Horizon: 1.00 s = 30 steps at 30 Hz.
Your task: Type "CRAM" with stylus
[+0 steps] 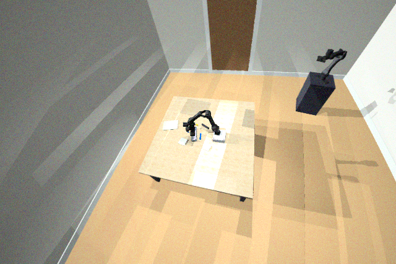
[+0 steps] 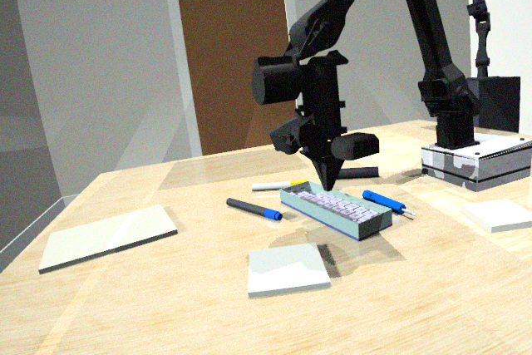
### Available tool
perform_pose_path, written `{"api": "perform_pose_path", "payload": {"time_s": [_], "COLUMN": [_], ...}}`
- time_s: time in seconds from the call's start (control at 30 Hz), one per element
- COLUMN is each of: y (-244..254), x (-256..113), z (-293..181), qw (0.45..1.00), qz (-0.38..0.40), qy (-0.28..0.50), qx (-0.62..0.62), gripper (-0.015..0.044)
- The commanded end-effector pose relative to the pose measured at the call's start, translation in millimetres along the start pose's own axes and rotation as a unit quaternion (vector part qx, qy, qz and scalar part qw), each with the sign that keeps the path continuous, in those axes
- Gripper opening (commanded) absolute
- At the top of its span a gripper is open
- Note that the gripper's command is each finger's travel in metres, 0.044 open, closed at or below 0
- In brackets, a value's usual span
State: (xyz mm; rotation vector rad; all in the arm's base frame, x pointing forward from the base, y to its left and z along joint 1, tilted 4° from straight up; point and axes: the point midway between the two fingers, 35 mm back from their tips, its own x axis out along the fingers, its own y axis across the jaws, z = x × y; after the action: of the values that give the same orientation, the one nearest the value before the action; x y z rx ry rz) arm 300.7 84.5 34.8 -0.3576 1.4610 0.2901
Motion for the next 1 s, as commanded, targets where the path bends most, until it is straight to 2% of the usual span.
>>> {"api": "perform_pose_path", "payload": {"time_s": [0.0,0.13,0.27,0.33,0.63,0.8,0.97], "y": [-0.3,-8.9,-60.1,-69.1,-67.9,-42.3,-41.2], "x": [-0.6,-0.6,-0.6,-0.7,-0.7,-0.2,-0.1], "z": [0.1,1.1,1.7,0.9,-0.4,-30.2,-31.6], "qw": [1.0,1.0,1.0,1.0,1.0,1.0,1.0], "qz": [0.002,0.002,0.0,0.0,0.0,0.001,0.001], "qy": [-0.001,-0.001,0.0,-0.001,0.0,0.001,0.001], "qx": [-0.006,-0.006,-0.006,-0.006,-0.006,-0.006,-0.006], "gripper": [0.0,0.0,0.0,0.0,0.0,0.0,0.0]}}
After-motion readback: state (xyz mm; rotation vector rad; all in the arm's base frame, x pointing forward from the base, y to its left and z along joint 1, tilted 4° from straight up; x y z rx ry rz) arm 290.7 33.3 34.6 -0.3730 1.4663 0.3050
